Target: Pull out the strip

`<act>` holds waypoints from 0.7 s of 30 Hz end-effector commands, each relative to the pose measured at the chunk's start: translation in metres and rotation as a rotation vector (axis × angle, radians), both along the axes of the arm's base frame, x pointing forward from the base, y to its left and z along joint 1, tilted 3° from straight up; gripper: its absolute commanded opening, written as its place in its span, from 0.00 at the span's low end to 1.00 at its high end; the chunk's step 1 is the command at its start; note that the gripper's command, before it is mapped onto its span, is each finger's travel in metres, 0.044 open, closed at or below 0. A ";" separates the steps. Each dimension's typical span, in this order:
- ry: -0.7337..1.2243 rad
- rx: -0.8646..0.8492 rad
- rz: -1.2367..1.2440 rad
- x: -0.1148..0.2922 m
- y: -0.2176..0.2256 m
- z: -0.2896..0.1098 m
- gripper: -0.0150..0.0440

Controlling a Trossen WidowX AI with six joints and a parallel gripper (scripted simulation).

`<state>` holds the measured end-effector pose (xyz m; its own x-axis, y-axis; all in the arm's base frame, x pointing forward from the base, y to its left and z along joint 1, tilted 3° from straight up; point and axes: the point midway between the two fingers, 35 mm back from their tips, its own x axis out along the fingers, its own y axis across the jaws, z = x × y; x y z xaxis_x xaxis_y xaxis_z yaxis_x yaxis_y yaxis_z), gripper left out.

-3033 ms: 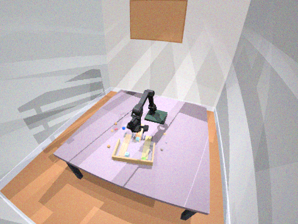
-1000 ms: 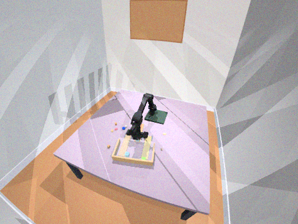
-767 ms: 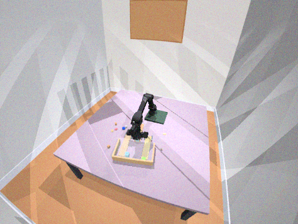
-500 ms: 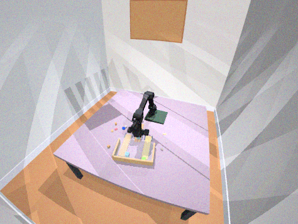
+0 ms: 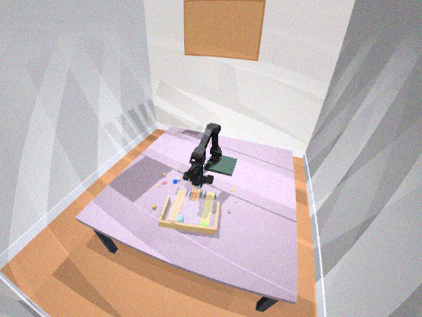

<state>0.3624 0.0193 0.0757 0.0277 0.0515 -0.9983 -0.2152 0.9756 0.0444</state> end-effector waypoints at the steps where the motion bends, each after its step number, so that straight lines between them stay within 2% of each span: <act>1: 0.006 -0.005 0.007 -0.014 -0.002 -0.001 0.25; 16: 0.010 -0.006 0.007 -0.059 -0.004 -0.003 0.25; 21: 0.010 -0.006 0.007 -0.058 -0.005 0.020 0.25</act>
